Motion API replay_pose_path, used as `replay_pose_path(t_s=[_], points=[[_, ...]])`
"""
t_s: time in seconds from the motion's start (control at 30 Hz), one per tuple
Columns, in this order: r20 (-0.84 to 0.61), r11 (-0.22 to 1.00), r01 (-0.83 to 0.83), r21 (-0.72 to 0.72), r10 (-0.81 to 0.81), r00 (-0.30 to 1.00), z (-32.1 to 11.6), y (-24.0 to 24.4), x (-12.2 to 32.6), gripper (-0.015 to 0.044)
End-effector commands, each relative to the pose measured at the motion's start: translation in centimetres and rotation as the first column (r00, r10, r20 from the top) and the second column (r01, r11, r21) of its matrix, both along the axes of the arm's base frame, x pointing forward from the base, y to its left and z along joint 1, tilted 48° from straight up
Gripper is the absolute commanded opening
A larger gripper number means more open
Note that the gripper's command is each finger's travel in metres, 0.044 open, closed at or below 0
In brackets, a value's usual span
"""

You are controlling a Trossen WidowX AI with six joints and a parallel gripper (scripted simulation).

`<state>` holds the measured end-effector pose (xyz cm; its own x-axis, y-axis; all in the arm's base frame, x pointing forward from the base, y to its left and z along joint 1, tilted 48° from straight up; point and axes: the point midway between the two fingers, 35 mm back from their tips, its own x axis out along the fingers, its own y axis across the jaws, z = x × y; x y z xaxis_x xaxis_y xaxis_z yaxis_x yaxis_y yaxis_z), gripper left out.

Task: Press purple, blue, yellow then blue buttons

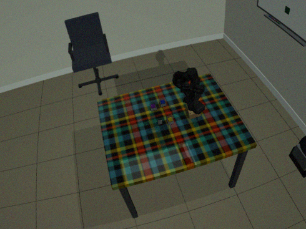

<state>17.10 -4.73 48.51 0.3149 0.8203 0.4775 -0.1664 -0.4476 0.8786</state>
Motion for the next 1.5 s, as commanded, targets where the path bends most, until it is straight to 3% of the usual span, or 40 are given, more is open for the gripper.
replay_pose_path(t_s=[0.0,0.13,0.3,0.47,0.63,0.8,1.0,1.23,1.47], points=[[0.012,1.0,0.008,-0.007,-0.008,1.0,0.1,0.1,-0.3,0.04],[0.246,0.973,0.178,-0.147,-0.138,0.959,2.3,2.9,-4.9,0.04],[0.547,0.84,0.427,-0.334,-0.196,0.814,3.2,9.6,-9.1,0.04],[0.738,0.614,0.621,-0.487,-0.09,0.668,1.5,17.5,-9.2,0.04],[0.786,0.335,0.721,-0.606,0.113,0.608,-2.7,24.4,-5.2,0.04],[0.71,0.088,0.721,-0.688,0.291,0.642,-8.0,27.9,0.7,0.04],[0.485,-0.19,0.605,-0.773,0.438,0.757,-16.5,28.0,9.7,0.04],[0.154,-0.388,0.356,-0.85,0.464,0.872,-27.1,22.5,18.0,0.04],[-0.139,-0.414,0.055,-0.909,0.423,0.896,-37.3,13.6,22.2,0.04]])
